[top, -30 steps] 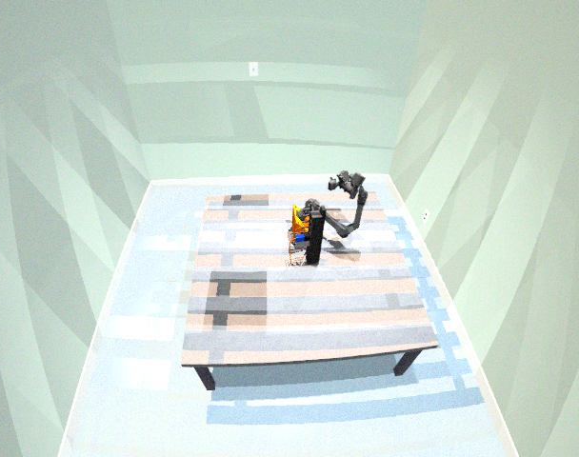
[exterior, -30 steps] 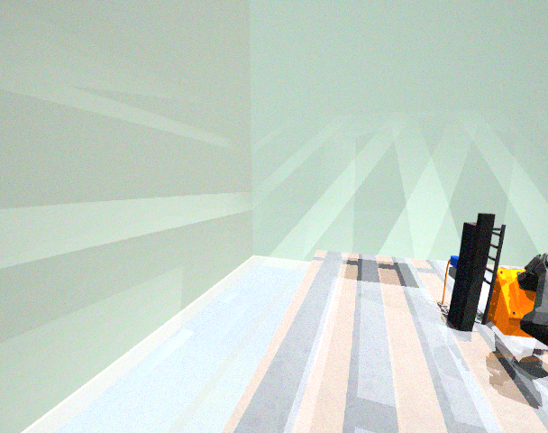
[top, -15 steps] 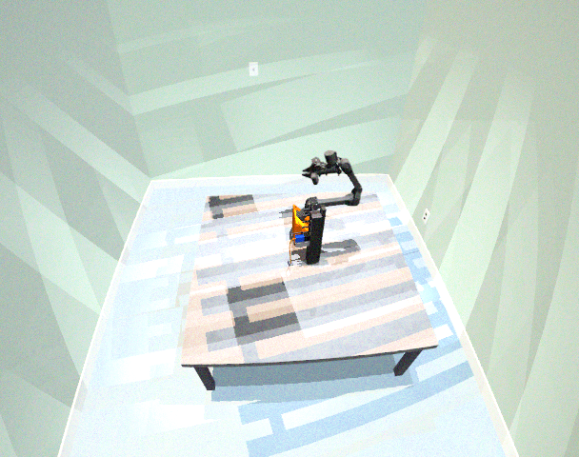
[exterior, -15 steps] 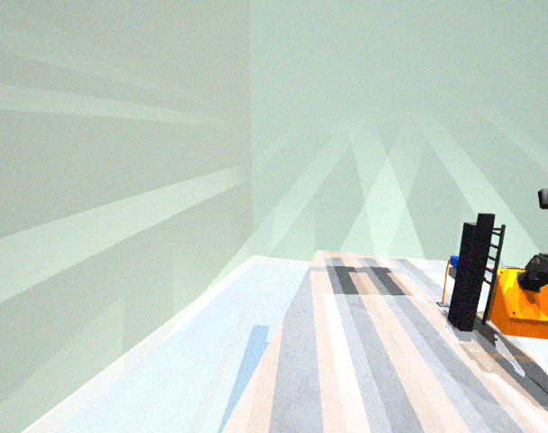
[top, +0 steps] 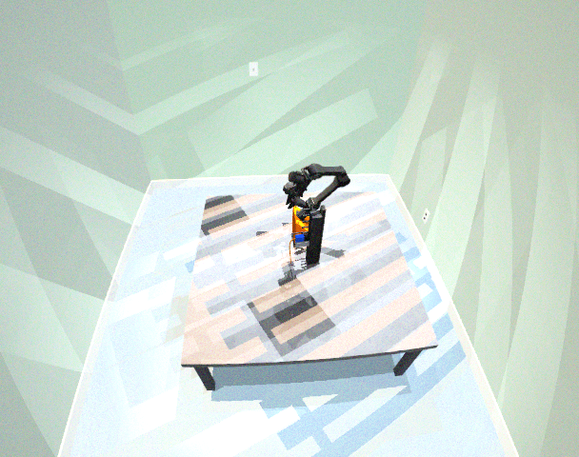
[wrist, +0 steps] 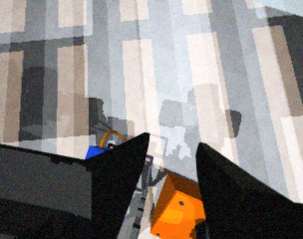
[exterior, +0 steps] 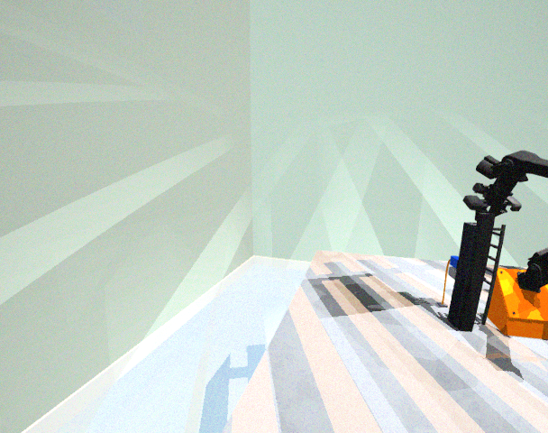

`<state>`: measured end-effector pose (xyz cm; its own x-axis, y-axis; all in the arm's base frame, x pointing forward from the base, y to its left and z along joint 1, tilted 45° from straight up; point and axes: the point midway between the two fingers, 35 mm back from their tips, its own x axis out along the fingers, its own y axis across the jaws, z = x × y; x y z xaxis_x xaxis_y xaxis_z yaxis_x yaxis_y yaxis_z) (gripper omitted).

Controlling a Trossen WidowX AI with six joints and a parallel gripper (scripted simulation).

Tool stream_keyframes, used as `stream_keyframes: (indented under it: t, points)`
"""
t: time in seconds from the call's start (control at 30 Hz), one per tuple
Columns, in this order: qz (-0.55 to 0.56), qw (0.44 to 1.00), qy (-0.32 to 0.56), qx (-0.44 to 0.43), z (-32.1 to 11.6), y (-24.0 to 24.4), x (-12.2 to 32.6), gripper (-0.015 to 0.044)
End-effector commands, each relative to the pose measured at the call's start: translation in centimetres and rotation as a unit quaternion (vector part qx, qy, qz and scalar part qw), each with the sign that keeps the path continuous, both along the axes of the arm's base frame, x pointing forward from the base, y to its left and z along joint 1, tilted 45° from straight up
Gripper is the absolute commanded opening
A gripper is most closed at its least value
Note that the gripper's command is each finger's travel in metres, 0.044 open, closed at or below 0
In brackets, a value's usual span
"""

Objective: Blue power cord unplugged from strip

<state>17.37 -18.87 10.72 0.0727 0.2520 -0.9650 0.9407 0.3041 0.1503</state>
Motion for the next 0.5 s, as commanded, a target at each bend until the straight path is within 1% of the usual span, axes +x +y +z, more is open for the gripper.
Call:
stream_keyframes:
  t: [0.0,0.2,0.27,0.47]
  points:
    - [0.008,0.995,0.019,0.099,-3.4,3.1,4.1,0.0160]
    - [0.005,0.968,0.090,0.235,-8.7,9.6,8.2,0.0160]
    - [0.004,0.963,0.101,0.248,-9.3,10.4,8.5,0.0160]
    - [0.004,0.963,0.101,0.248,-9.3,10.4,8.4,0.0160]
